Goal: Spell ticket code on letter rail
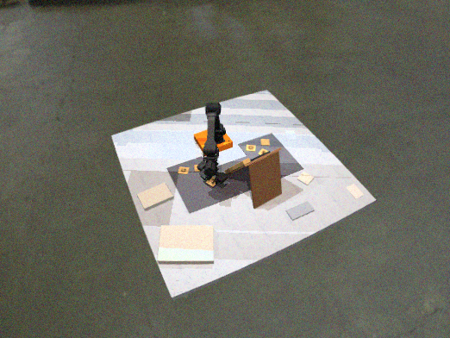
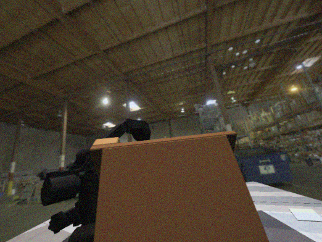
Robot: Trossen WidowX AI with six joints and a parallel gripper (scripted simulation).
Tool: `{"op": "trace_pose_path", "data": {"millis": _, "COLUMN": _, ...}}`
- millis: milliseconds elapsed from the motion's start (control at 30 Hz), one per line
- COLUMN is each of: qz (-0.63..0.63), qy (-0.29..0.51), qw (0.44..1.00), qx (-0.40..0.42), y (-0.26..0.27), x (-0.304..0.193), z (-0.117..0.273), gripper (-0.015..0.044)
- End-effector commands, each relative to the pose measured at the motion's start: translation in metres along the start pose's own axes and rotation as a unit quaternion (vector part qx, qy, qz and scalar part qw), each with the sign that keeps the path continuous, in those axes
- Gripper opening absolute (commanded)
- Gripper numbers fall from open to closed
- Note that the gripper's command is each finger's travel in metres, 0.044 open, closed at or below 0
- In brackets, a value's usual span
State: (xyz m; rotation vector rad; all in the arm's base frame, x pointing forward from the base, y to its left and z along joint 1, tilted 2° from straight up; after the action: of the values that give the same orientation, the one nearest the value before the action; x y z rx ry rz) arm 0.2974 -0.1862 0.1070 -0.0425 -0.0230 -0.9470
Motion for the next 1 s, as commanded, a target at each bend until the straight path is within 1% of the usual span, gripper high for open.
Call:
{"op": "trace_pose_path", "data": {"millis": 0, "qz": -0.002, "qy": -0.002, "qw": 1.0, "qx": 0.0, "y": 0.0, "x": 0.001, "z": 0.003, "gripper": 0.0}}
{"op": "trace_pose_path", "data": {"millis": 267, "qz": 0.011, "qy": -0.013, "qw": 1.0, "qx": 0.005, "y": 0.001, "x": 0.002, "z": 0.006, "gripper": 0.0}}
{"op": "trace_pose_path", "data": {"millis": 567, "qz": 0.058, "qy": -0.068, "qw": 0.996, "qx": 0.024, "y": 0.003, "x": 0.01, "z": 0.026, "gripper": 0.0}}
{"op": "trace_pose_path", "data": {"millis": 967, "qz": 0.12, "qy": -0.153, "qw": 0.981, "qx": 0.025, "y": 0.005, "x": 0.016, "z": 0.059, "gripper": 0.0}}
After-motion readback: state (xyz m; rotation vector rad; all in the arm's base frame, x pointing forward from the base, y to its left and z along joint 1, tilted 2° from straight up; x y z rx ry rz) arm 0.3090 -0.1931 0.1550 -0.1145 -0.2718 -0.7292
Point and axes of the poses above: the point midway between the two fingers, 35 mm back from their tips, its own z axis back along the fingers, its own y axis across the jaws, x = y × z, the point moved 8 cm from there along z, back along the fingers, and after that the axes turned 13 degrees about z, right-handed, at the moved point
